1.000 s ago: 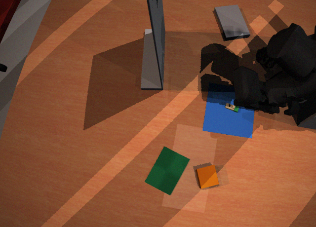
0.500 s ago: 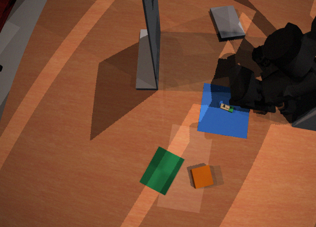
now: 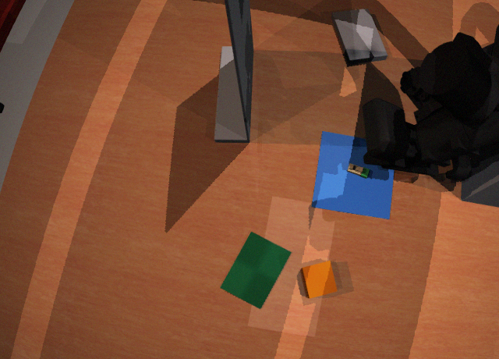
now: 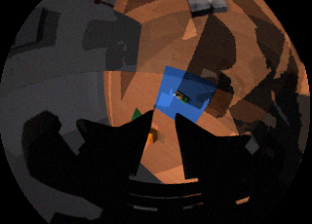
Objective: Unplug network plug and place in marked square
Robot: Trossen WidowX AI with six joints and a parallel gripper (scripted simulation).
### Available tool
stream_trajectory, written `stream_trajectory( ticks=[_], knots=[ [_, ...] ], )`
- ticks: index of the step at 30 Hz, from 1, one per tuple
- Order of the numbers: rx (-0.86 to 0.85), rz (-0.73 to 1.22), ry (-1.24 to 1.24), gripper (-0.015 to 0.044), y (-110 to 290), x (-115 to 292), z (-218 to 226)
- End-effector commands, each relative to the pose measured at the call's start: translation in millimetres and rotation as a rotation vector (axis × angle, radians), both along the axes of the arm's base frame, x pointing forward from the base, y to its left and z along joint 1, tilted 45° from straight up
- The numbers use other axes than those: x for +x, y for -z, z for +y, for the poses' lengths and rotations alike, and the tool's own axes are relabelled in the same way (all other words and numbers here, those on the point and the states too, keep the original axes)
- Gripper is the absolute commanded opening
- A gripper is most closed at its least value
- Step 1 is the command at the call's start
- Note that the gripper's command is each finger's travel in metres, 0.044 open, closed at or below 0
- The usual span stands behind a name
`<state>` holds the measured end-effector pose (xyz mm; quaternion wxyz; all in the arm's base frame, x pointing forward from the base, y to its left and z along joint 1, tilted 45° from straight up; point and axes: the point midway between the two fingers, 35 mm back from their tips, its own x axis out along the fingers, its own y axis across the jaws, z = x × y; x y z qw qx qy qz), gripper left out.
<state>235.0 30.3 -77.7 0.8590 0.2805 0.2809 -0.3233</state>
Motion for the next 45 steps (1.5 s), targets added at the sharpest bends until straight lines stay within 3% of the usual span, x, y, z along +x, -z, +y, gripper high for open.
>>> stream_trajectory(
  ticks=[1, 45],
  knots=[
    [0.006, -0.014, 0.003, 0.0156, -4.6, 1.8, 3.6],
    [0.0, -0.023, -0.002, 0.0156, -31.4, -7.7, 22.1]
  ],
)
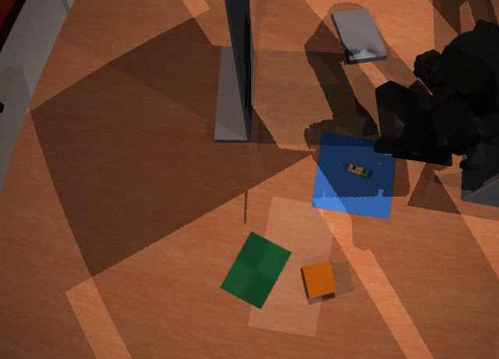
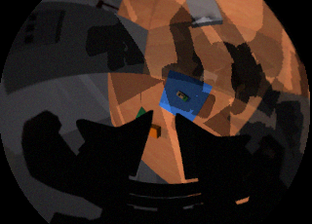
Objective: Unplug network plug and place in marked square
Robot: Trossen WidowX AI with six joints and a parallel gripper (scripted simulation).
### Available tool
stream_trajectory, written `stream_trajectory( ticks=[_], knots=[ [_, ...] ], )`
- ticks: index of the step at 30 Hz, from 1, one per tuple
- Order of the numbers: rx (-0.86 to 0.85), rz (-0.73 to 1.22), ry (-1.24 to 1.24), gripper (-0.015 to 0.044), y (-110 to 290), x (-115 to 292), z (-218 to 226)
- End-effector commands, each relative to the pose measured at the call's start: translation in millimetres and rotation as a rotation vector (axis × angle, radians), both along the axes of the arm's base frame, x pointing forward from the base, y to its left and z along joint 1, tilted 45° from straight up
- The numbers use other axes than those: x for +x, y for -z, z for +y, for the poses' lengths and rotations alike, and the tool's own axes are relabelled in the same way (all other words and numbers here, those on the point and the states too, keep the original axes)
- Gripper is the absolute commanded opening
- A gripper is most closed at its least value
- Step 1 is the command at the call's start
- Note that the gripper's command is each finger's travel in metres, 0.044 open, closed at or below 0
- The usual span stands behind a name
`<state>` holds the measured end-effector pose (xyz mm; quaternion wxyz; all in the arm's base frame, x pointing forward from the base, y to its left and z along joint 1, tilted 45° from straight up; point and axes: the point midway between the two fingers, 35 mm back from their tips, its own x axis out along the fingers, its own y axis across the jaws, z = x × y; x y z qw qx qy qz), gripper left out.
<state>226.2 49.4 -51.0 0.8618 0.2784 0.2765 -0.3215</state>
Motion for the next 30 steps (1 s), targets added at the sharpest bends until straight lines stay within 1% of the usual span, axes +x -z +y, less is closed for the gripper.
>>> stream_trajectory(
  ticks=[1, 6, 12, 30],
  knots=[
    [0.007, -0.015, 0.002, 0.0156, -5.4, 0.9, 3.3],
    [0.0, -0.001, -0.001, 0.0156, -3.4, -0.8, 3.0],
    [0.005, 0.002, 0.001, 0.0156, -10.7, 0.6, 16.7],
    [0.012, -0.001, 0.002, 0.0156, -46.7, -3.8, 55.9]
  ],
)
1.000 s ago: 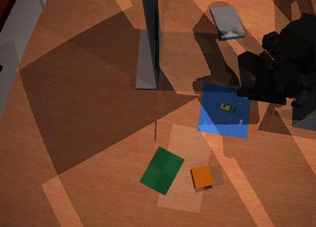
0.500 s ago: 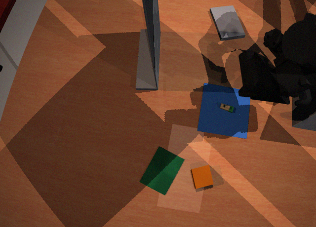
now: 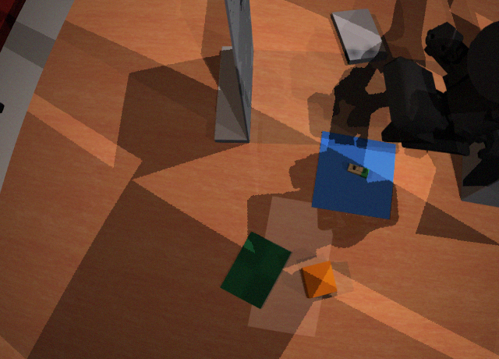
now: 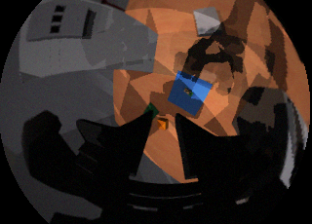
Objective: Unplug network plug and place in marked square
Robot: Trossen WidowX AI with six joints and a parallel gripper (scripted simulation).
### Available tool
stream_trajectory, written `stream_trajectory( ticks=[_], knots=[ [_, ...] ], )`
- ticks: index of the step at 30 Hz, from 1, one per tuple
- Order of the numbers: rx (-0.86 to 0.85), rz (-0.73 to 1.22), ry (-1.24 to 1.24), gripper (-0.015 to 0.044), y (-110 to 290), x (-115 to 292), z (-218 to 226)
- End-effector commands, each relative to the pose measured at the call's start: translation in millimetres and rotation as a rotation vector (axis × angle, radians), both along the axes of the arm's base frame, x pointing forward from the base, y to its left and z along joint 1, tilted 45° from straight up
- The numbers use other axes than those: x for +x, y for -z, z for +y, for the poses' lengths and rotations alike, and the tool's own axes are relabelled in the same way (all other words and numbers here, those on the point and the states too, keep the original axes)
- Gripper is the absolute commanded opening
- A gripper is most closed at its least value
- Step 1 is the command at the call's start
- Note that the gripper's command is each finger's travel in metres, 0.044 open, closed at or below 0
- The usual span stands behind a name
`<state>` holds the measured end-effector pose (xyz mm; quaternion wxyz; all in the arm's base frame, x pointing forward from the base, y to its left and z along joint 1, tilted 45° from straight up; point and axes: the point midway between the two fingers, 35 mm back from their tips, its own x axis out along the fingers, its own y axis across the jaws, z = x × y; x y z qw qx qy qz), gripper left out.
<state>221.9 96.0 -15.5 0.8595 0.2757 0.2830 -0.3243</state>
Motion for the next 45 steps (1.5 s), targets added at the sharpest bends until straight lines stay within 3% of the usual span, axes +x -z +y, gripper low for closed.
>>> stream_trajectory(
  ticks=[1, 16, 27, 45],
  knots=[
    [0.013, -0.018, 0.001, 0.0156, -13.8, -0.1, 11.3],
    [0.01, -0.031, -0.001, 0.0156, -46.6, -10.2, 30.7],
    [0.01, -0.031, -0.001, 0.044, -46.6, -10.2, 30.7],
    [0.01, -0.031, -0.001, 0.044, -46.6, -10.2, 30.7]
  ],
)
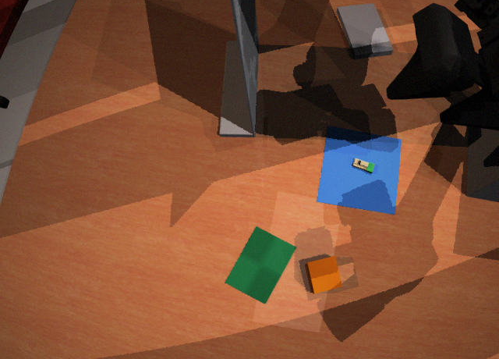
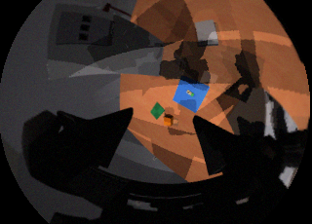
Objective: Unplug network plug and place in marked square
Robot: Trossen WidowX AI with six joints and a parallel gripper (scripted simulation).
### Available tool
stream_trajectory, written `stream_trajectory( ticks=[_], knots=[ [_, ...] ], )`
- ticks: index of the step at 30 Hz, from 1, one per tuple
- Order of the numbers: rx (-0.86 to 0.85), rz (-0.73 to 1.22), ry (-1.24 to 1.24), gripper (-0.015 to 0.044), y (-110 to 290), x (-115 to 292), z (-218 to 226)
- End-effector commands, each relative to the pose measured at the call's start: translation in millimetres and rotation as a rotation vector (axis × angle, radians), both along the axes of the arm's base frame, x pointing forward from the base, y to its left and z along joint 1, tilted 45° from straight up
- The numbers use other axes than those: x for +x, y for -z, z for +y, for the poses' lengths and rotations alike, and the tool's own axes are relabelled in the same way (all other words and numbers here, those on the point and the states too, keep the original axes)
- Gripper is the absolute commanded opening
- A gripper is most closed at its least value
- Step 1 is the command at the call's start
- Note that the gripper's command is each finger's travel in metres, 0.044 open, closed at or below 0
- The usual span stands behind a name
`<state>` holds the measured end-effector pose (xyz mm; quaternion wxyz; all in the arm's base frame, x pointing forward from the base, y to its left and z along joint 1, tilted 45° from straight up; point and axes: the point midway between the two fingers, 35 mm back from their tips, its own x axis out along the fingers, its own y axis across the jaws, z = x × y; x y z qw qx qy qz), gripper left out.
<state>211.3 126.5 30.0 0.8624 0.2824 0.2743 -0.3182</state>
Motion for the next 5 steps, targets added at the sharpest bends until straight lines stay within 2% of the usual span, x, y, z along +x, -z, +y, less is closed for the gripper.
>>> stream_trajectory(
  ticks=[1, 5],
  knots=[
    [0.003, -0.007, 0.003, 0.044, -1.1, 0.5, 0.2],
    [0.003, -0.007, 0.003, 0.044, -1.1, 0.5, 0.2]
  ],
)
